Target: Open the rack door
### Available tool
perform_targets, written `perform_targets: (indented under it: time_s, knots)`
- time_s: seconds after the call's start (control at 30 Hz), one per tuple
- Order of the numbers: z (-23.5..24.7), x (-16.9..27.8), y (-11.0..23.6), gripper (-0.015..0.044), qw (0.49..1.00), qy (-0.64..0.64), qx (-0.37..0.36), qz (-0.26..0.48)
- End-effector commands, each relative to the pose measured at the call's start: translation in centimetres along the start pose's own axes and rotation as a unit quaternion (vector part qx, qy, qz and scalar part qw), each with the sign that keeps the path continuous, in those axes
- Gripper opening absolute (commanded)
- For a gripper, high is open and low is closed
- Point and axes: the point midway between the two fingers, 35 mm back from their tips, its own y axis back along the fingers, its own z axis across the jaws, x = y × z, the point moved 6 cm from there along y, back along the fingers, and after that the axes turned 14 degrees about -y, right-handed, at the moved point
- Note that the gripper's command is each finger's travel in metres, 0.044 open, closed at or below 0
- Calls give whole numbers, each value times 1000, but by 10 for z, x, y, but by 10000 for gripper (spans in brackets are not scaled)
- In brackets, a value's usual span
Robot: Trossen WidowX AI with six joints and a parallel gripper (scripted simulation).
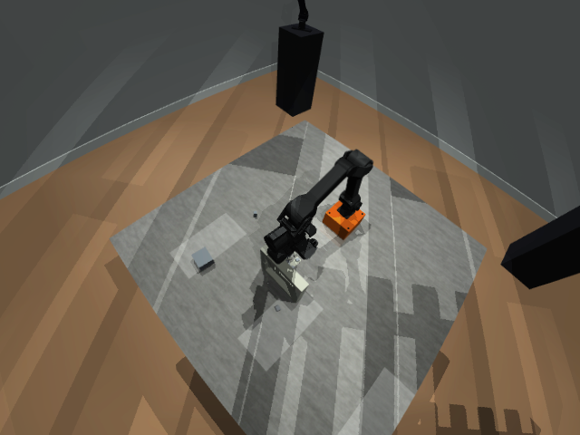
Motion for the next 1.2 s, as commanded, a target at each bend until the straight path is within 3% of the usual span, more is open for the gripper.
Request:
perform_targets:
  time_s: [0.0,1.17]
  knots:
    - [7,-2,-2,16,999,-43,-6,-1]
    - [57,-28,-2,16,940,-340,-9,0]
